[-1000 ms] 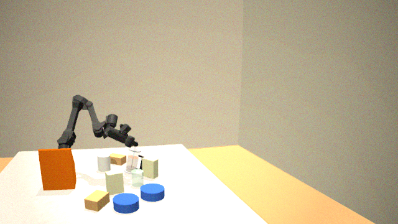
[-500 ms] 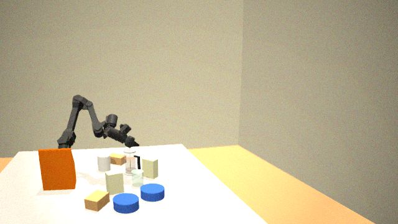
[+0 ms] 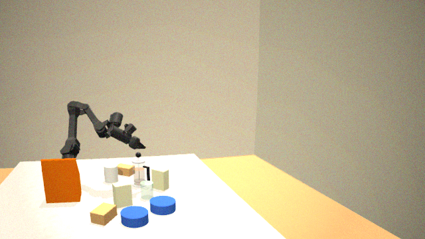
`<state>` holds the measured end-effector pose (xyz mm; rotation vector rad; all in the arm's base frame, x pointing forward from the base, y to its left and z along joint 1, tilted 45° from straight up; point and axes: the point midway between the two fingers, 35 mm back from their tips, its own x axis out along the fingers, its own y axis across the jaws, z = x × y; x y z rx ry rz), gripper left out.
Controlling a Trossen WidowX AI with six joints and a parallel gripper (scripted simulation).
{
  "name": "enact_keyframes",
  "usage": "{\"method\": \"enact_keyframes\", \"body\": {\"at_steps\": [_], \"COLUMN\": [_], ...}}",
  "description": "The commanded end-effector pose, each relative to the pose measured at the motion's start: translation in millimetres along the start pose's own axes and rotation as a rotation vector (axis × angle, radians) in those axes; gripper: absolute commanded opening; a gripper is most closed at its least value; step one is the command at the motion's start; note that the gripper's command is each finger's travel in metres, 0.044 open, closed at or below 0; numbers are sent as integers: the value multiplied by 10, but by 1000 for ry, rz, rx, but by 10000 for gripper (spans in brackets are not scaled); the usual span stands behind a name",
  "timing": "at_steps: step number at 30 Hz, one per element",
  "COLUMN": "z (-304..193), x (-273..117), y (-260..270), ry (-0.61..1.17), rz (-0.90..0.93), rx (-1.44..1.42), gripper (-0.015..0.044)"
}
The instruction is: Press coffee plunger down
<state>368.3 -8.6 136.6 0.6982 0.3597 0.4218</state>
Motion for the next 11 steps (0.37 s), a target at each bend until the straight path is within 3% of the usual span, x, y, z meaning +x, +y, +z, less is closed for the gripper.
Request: {"method": "enact_keyframes", "body": {"at_steps": [1,11], "z": [185,184], "x": [-264,-278], "y": [68,65], "ry": [-9,-9], "rz": [3,3], "rx": [-9,-8], "gripper": [440,440]}}
